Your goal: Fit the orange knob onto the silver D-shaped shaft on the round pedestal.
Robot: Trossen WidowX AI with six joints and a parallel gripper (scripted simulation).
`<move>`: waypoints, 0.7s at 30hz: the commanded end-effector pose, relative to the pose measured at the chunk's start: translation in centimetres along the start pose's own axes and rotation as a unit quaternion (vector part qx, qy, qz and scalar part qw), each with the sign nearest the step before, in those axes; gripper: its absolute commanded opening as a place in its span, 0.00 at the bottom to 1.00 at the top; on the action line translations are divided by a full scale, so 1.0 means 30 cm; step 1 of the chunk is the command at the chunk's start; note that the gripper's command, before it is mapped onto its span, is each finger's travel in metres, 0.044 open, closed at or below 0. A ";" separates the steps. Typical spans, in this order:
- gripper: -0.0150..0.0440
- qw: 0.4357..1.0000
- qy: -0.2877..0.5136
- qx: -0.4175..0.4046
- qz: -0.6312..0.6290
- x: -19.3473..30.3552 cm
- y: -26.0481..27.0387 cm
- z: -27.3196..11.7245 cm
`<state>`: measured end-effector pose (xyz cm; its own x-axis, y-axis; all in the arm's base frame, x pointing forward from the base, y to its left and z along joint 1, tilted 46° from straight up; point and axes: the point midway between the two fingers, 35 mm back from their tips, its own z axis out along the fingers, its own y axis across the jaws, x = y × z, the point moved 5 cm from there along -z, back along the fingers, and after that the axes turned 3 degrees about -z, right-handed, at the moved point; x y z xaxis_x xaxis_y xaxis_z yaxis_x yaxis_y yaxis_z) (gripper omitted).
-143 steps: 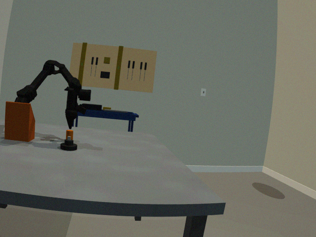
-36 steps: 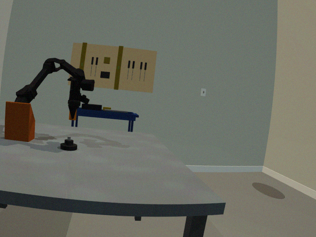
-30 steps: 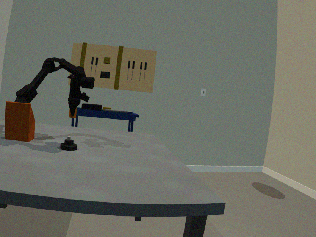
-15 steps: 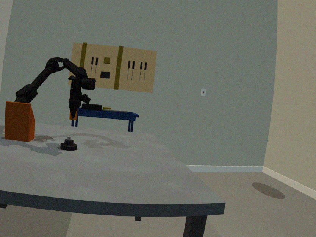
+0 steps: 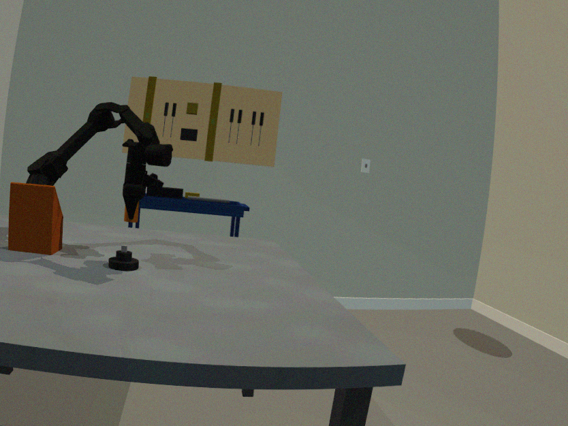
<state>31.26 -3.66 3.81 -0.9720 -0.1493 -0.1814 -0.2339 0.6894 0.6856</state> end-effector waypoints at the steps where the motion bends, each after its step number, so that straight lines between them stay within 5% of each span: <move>1: 0.25 1.000 -0.004 0.004 -0.004 0.002 -0.048 0.003; 21: 0.25 1.000 -0.006 0.002 -0.012 0.055 -0.244 0.079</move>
<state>31.39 -6.52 -2.34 -0.9677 -0.1575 -0.1966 -0.2505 0.6836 0.6855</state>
